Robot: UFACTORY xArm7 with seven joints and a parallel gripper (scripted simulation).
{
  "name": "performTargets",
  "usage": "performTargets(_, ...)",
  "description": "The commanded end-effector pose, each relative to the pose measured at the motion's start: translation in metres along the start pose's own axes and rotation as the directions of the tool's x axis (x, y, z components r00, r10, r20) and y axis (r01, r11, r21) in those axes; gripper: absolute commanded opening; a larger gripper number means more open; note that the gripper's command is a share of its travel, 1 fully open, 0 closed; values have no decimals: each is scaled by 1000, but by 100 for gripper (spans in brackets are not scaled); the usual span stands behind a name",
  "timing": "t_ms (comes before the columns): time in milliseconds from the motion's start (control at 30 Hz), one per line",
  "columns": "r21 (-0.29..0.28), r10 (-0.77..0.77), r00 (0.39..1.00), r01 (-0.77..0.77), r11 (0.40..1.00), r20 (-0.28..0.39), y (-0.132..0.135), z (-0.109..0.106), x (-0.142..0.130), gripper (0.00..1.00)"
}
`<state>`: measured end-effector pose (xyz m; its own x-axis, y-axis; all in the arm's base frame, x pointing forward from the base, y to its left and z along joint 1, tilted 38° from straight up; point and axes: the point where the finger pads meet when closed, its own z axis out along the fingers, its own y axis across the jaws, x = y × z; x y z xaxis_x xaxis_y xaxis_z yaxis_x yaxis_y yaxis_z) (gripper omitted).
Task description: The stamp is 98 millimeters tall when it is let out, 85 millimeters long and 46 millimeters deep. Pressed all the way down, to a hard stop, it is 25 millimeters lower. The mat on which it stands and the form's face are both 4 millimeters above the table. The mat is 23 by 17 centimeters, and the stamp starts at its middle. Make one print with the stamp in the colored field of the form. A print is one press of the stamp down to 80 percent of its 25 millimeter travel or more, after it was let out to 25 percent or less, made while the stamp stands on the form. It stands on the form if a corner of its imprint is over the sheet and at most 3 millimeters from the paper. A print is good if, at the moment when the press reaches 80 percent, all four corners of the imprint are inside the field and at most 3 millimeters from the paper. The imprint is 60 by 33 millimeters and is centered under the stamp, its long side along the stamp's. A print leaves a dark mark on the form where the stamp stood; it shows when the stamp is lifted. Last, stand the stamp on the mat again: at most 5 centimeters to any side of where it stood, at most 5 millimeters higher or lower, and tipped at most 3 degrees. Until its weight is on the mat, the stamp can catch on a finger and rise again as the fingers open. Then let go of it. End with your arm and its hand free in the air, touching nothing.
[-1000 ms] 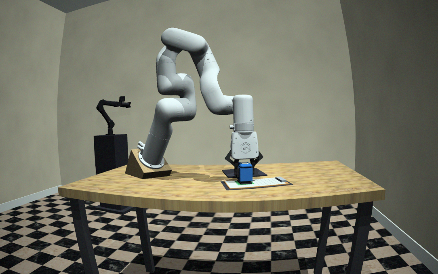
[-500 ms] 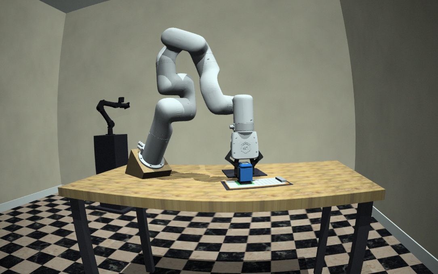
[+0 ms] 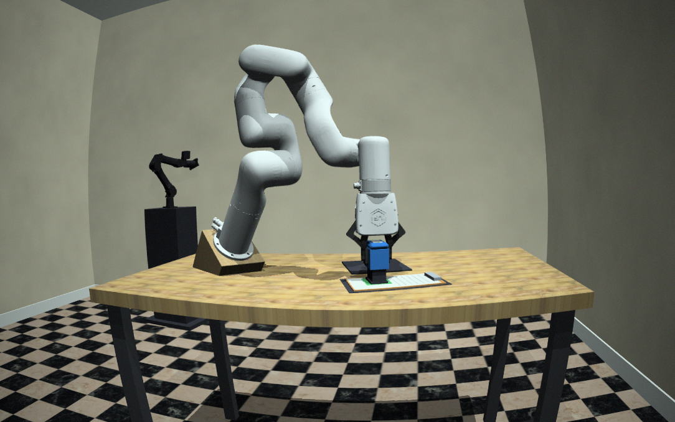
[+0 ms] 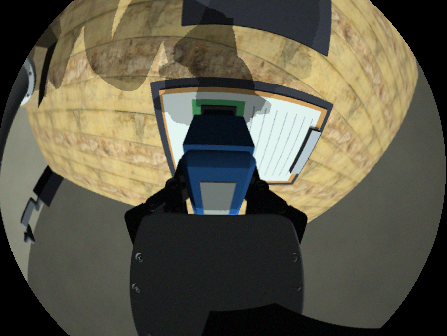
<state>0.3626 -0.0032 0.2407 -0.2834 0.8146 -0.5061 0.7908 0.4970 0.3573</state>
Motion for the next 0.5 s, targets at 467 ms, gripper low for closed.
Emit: performTargets(467,-2,0,1000,0,1000,1,1,-5,0,28)
